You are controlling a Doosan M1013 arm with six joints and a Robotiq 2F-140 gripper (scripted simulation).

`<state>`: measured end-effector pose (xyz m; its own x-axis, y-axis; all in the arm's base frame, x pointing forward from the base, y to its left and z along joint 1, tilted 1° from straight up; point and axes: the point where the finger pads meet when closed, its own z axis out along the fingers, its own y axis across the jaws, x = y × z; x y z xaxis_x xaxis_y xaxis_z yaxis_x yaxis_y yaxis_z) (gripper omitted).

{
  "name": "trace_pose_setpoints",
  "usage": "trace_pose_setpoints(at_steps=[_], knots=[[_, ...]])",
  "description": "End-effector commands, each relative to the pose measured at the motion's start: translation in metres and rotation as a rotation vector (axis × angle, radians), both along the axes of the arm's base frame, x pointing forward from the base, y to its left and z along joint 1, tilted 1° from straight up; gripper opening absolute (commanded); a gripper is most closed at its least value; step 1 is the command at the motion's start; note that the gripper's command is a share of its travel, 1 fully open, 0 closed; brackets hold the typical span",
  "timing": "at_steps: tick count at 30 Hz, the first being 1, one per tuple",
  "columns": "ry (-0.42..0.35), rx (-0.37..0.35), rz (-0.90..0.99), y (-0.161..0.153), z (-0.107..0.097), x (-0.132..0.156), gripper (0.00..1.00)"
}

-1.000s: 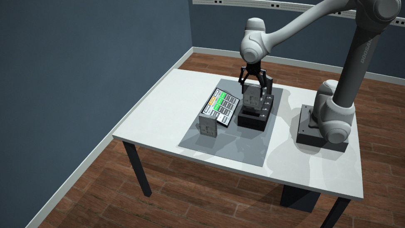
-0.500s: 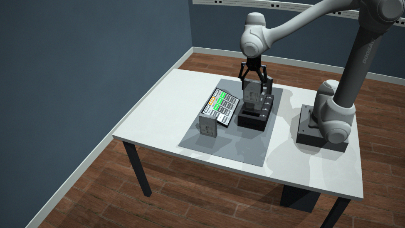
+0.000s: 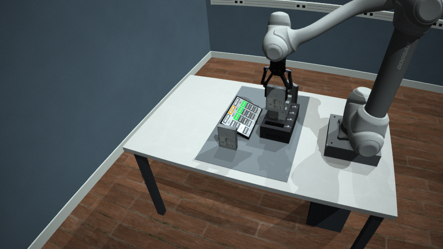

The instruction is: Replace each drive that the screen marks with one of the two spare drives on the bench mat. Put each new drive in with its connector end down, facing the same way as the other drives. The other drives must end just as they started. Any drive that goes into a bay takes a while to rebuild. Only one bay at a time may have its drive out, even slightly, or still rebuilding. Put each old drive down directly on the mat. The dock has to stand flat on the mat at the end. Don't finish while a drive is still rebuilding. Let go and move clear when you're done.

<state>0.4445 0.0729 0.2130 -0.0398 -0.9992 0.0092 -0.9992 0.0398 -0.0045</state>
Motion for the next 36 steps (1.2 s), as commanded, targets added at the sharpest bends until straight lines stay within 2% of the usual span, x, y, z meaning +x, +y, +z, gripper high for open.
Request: trace_pose_setpoints(at_steps=[1, 17, 31, 36], knots=[[-0.001, 0.001, 0.0, 0.0, 0.001, 0.0, 0.1], [-0.001, 0.001, 0.0, 0.01, 0.001, 0.001, 0.1], [-0.001, 0.001, 0.0, 0.049, 0.001, 0.001, 0.1], [-0.001, 0.001, 0.0, 0.072, 0.0, 0.0, 0.1]])
